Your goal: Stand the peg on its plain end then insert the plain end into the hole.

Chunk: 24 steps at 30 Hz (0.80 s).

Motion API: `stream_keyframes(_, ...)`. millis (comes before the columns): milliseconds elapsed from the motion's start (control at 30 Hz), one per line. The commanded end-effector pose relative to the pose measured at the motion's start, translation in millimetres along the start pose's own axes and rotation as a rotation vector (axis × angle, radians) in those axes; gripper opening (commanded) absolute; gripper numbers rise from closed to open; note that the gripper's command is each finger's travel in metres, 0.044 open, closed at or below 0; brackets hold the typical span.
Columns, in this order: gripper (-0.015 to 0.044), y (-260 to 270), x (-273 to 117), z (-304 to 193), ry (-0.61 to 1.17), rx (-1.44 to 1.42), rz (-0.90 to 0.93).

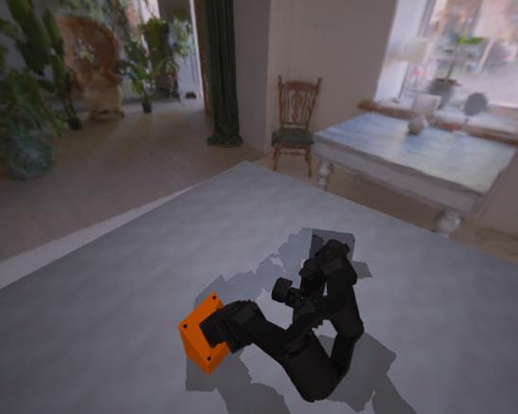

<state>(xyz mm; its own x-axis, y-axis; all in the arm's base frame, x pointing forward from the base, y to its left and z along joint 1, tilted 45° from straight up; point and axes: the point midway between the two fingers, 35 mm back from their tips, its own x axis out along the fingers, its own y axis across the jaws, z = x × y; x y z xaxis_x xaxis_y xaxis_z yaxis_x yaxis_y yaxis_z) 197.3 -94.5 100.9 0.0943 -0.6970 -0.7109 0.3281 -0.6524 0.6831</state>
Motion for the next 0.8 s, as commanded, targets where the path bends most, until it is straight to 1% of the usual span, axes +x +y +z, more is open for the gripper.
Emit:
stream_keyframes(0, 0.0099, 0.2, -0.2, 0.0, -0.001, 0.003, 0.001)
stream_keyframes(67, 0.0046, 0.2, -0.2, 0.0, -0.001, 0.003, 0.001)
stream_keyframes(300, 0.0000, 0.2, -0.2, 0.0, -0.001, 0.003, 0.001)
stream_keyframes(467, 0.0000, 0.0, -5.7, -1.1, 0.003, 0.001, -0.003)
stream_keyframes(767, 0.0000, -1.0, -34.4, -4.2, 0.019, -0.008, -0.018)
